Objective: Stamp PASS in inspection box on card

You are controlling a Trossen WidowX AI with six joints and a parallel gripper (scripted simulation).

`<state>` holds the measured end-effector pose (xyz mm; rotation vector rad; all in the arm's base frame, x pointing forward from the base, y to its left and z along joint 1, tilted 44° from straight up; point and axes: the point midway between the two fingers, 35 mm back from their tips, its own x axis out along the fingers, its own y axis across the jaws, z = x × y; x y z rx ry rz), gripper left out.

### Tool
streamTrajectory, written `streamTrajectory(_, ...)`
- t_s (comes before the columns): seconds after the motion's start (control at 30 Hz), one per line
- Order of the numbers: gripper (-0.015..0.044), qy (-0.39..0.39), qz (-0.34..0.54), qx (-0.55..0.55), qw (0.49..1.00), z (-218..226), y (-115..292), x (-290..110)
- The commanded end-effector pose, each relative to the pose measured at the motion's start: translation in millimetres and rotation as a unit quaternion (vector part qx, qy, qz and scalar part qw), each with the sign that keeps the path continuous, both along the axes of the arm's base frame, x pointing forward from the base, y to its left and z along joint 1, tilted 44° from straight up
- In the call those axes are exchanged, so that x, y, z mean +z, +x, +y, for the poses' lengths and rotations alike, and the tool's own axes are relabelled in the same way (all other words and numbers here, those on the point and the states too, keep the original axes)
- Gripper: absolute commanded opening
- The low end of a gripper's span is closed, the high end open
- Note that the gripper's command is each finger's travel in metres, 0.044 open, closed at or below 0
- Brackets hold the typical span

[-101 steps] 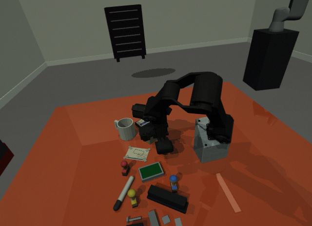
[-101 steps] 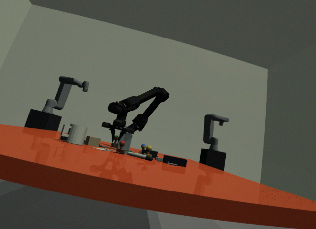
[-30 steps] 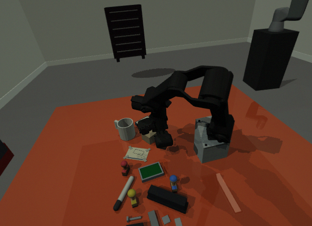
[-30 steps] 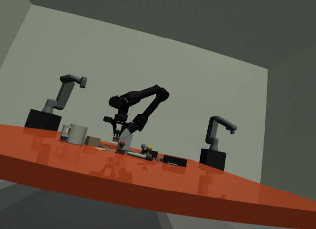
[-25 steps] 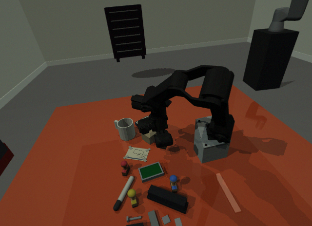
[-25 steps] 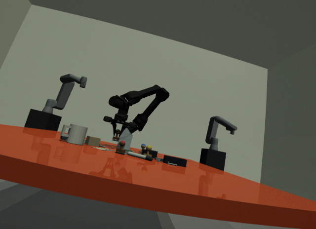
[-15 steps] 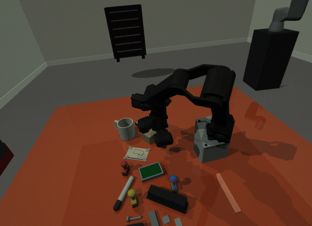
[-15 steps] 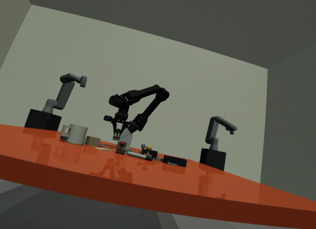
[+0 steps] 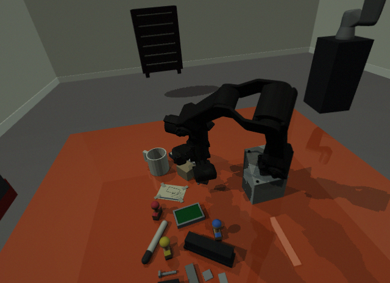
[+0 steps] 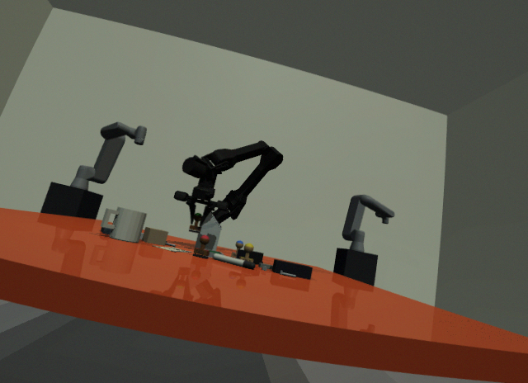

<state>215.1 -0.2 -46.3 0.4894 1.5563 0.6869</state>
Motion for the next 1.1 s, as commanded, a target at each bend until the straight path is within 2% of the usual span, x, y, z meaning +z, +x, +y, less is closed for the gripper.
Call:
streamTrajectory(0.0, 0.0000, -0.002, -0.004, 0.001, 1.000, -2.4, 1.3, 2.4)
streamTrajectory(0.33, 0.0000, -0.003, -0.004, 0.001, 1.000, -2.9, 4.0, 7.2)
streamTrajectory(0.83, 0.0000, -0.001, -0.005, 0.001, 1.000, 55.8, 55.1, 56.8)
streamTrajectory(1.07, 0.0000, 0.001, -0.005, 0.002, 1.000, 63.3, 58.7, 62.6)
